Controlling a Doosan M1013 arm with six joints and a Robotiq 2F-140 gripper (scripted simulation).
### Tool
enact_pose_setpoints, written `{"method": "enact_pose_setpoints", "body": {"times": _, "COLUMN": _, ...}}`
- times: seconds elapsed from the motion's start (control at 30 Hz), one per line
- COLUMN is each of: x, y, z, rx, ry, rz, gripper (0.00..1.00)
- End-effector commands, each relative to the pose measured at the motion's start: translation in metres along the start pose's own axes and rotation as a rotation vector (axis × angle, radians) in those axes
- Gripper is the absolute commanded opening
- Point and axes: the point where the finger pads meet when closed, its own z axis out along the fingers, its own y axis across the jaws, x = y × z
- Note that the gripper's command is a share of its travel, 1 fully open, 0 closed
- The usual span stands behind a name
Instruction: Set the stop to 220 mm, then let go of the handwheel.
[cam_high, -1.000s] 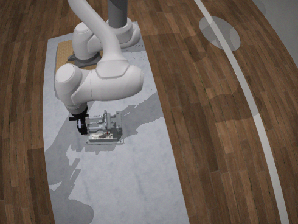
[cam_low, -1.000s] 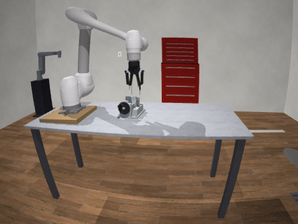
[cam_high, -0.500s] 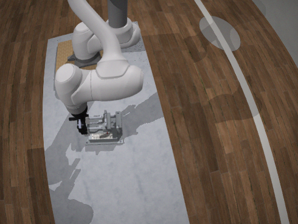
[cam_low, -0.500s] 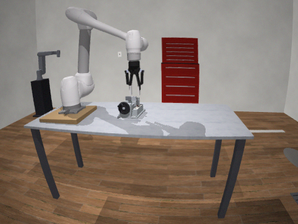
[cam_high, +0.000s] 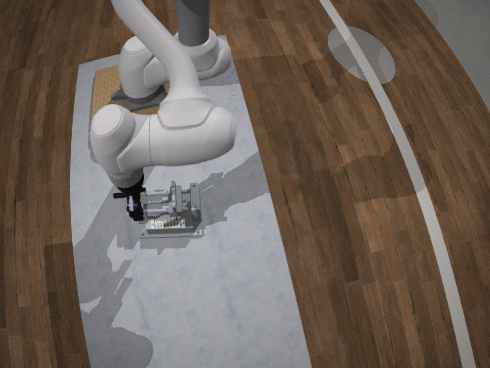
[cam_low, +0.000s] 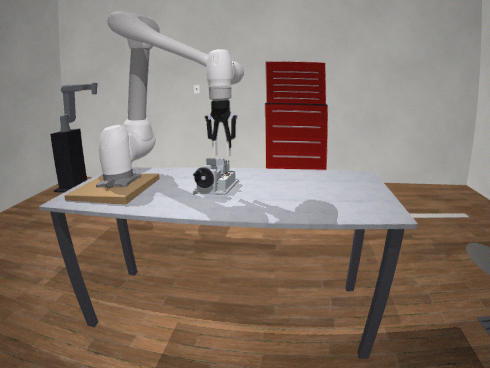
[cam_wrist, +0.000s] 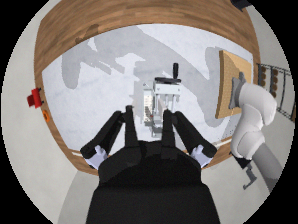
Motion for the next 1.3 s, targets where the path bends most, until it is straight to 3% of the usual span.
{"method": "enact_pose_setpoints", "body": {"times": 0.0, "x": 0.0, "y": 0.0, "z": 0.0, "rx": 0.0, "ry": 0.0, "rz": 0.0, "gripper": 0.33}}
{"method": "enact_pose_setpoints", "body": {"times": 1.03, "x": 0.0, "y": 0.0, "z": 0.0, "rx": 0.0, "ry": 0.0, "rz": 0.0, "gripper": 0.33}}
{"method": "enact_pose_setpoints", "body": {"times": 1.13, "x": 0.013, "y": 0.011, "z": 0.0, "rx": 0.0, "ry": 0.0, "rz": 0.0, "gripper": 0.33}}
{"method": "enact_pose_setpoints", "body": {"times": 1.27, "x": 0.054, "y": 0.049, "z": 0.0, "rx": 0.0, "ry": 0.0, "rz": 0.0, "gripper": 0.33}}
